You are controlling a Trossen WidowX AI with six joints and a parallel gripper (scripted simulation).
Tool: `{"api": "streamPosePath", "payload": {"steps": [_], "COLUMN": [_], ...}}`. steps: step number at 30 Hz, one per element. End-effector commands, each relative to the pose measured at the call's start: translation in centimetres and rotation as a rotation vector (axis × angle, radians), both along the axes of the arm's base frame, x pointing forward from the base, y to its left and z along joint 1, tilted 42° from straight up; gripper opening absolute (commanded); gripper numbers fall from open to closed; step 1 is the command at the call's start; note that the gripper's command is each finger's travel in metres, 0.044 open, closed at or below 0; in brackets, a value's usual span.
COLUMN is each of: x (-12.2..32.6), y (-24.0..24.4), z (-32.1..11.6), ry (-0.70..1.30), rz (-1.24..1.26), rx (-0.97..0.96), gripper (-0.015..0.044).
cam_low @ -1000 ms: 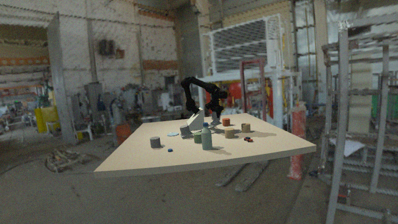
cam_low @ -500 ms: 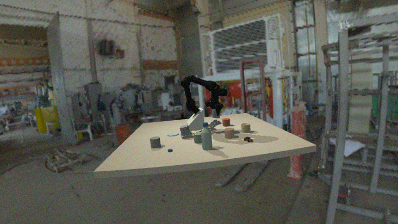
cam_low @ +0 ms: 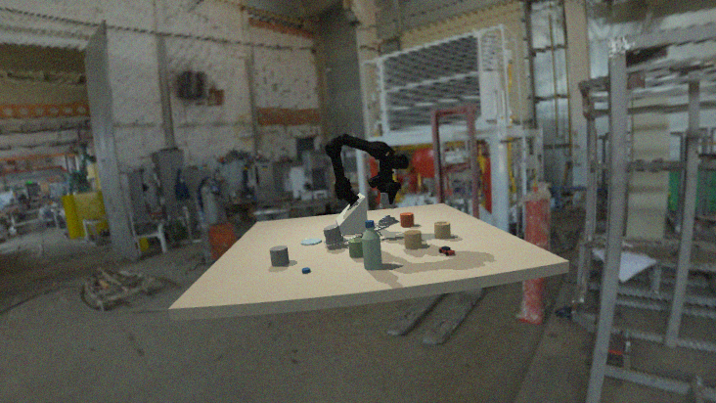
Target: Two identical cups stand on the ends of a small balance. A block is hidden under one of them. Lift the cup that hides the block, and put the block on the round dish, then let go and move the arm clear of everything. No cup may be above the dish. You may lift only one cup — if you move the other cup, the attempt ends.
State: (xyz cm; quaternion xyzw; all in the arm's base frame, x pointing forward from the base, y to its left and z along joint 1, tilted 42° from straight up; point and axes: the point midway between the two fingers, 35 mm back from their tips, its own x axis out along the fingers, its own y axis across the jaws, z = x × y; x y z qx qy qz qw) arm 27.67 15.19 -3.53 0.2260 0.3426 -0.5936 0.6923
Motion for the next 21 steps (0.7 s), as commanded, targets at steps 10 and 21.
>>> {"api": "streamPosePath", "payload": {"steps": [10, 21], "x": [-0.13, -0.13], "y": [0.36, 0.36], "z": [0.51, 0.51], "ry": [0.0, 0.0], "rz": [0.0, 0.0], "rx": [0.0, 0.0], "gripper": [0.0, 0.0]}}
